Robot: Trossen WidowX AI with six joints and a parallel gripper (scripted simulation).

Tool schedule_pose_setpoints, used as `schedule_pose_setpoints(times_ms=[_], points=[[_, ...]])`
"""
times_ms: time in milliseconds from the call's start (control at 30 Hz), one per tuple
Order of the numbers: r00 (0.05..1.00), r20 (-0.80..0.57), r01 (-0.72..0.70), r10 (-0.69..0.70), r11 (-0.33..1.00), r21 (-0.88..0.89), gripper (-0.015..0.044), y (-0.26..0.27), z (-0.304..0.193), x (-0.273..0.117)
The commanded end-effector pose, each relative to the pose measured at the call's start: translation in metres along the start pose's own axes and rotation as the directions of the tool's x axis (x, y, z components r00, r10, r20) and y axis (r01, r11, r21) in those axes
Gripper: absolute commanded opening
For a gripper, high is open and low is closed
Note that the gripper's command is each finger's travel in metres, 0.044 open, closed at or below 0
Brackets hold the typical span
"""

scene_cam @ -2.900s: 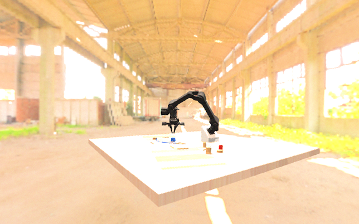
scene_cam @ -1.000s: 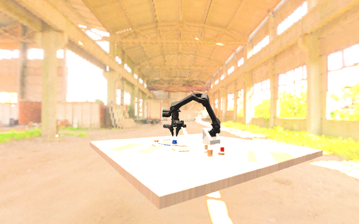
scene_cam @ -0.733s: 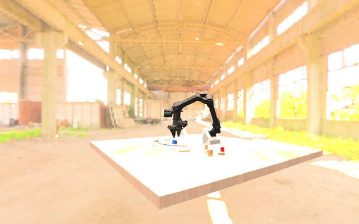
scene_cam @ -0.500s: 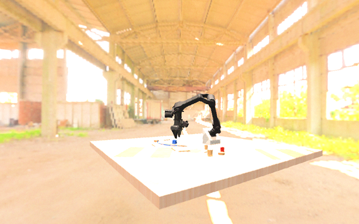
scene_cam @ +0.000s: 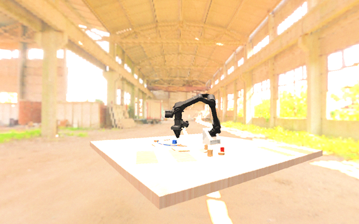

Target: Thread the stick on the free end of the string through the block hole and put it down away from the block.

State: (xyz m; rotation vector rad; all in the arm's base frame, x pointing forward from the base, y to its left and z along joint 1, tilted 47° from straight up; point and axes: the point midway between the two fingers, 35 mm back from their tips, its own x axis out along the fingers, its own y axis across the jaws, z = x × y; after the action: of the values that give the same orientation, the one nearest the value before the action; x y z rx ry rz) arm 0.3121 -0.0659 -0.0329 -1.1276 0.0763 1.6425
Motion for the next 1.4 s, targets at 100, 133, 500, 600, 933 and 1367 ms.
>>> schedule_pose_setpoints(times_ms=[100,133,500,600,933,1367], points=[[1.000,0.005,0.004,-0.004,1.000,-0.002,0.0122,0.000,0.001,0.001],[1.000,0.005,0.004,-0.004,1.000,-0.002,0.0122,0.000,0.001,0.001],[1.000,0.004,0.004,-0.004,1.000,-0.002,0.0122,-0.001,0.000,0.016],[1.000,0.004,0.004,-0.004,1.000,-0.002,0.0122,-0.001,0.000,0.021],[1.000,0.004,0.004,-0.004,1.000,-0.002,0.0122,-0.001,0.000,0.038],[1.000,0.006,0.006,-0.006,1.000,-0.002,0.0122,-0.001,0.002,0.059]])
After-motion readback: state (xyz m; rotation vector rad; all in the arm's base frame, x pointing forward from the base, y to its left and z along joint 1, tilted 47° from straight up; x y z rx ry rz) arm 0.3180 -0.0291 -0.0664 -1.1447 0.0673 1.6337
